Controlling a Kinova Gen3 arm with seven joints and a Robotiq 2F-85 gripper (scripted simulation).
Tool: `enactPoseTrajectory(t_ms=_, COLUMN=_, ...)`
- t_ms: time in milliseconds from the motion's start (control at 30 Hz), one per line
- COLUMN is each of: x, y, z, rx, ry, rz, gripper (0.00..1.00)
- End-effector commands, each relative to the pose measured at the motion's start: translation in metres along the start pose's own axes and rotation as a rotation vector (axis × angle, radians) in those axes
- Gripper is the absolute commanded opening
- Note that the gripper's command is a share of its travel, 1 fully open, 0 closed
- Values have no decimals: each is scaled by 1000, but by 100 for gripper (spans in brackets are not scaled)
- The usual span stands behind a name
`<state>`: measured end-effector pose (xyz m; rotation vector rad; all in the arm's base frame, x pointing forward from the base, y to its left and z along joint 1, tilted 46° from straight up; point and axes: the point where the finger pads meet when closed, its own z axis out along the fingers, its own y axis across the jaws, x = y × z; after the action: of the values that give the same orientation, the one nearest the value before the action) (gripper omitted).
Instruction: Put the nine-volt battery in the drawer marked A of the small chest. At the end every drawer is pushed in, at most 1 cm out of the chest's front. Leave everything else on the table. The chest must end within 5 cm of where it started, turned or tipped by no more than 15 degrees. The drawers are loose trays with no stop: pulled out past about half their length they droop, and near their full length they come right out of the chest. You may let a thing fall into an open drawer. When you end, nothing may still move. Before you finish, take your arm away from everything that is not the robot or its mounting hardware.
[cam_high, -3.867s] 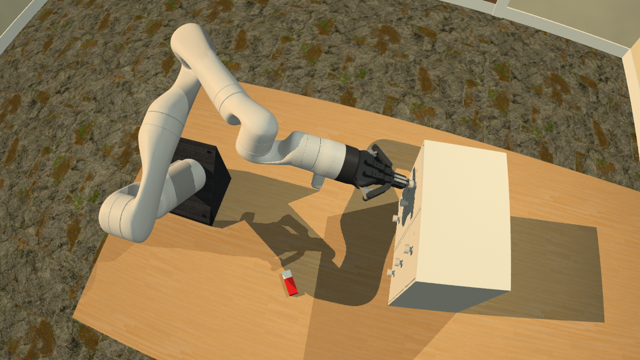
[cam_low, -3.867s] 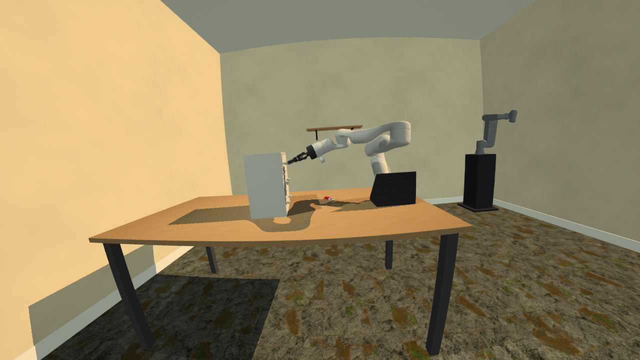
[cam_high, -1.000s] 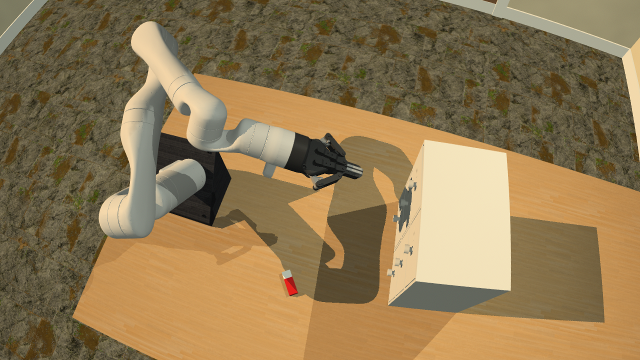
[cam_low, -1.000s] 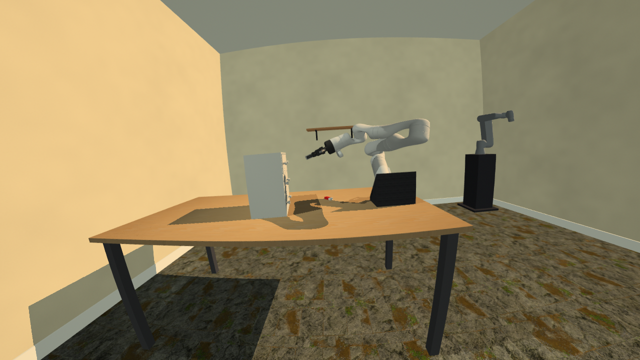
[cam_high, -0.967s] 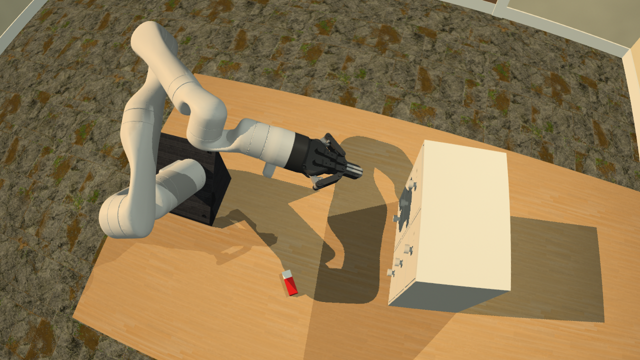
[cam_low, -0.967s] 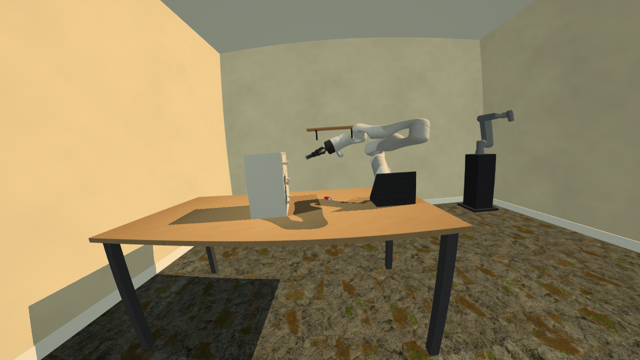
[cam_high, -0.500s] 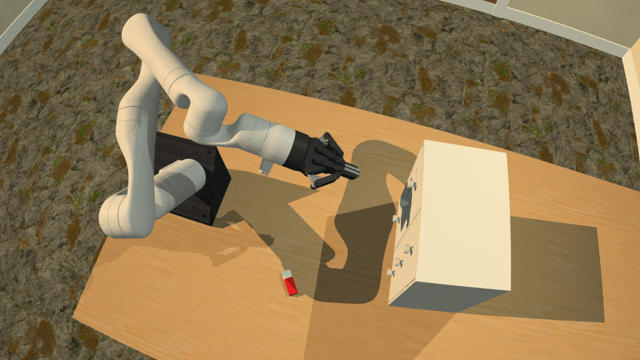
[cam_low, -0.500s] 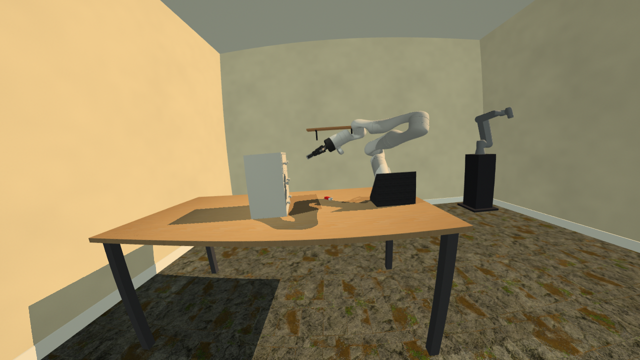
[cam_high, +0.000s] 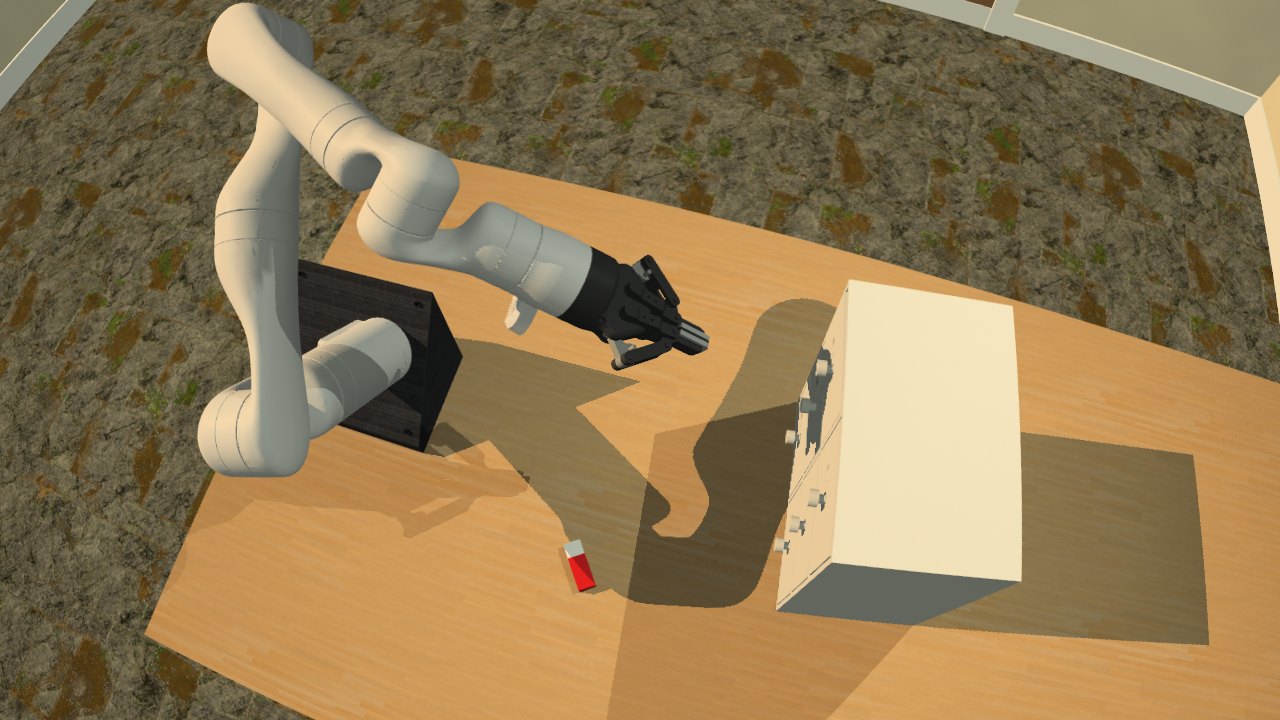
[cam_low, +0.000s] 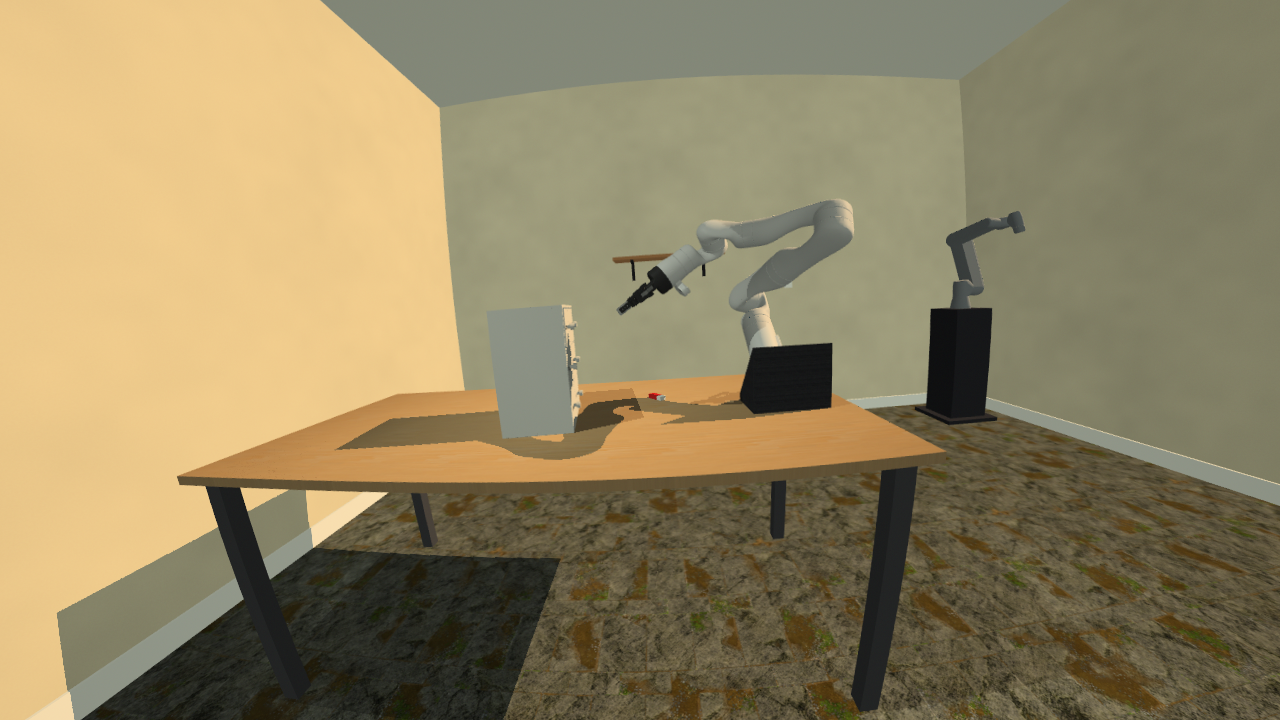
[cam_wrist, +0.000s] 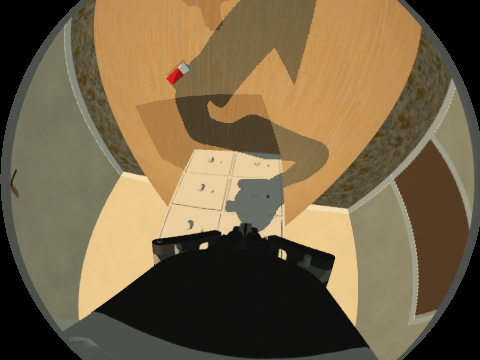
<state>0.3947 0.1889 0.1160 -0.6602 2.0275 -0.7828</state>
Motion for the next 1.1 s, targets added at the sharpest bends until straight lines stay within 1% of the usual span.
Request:
enactPoseTrajectory(t_ms=0, x=-8, y=6, z=-6, rx=-23, ry=32, rz=14, gripper=0)
enactPoseTrajectory(t_ms=267, x=-13, y=6, z=-20, rx=-23, ry=165, rz=13, gripper=0)
enactPoseTrajectory(t_ms=333, x=-13, y=6, z=-20, rx=-23, ry=165, rz=13, gripper=0)
enactPoseTrajectory(t_ms=567, x=-17, y=5, z=-34, rx=-24, ry=302, rz=11, gripper=0)
enactPoseTrajectory(t_ms=833, x=-22, y=6, z=-50, rx=-26, ry=472, rz=9, gripper=0)
enactPoseTrajectory(t_ms=900, x=-22, y=6, z=-50, rx=-26, ry=472, rz=9, gripper=0)
enactPoseTrajectory(t_ms=1067, x=-26, y=5, z=-61, rx=-26, ry=576, rz=8, gripper=0)
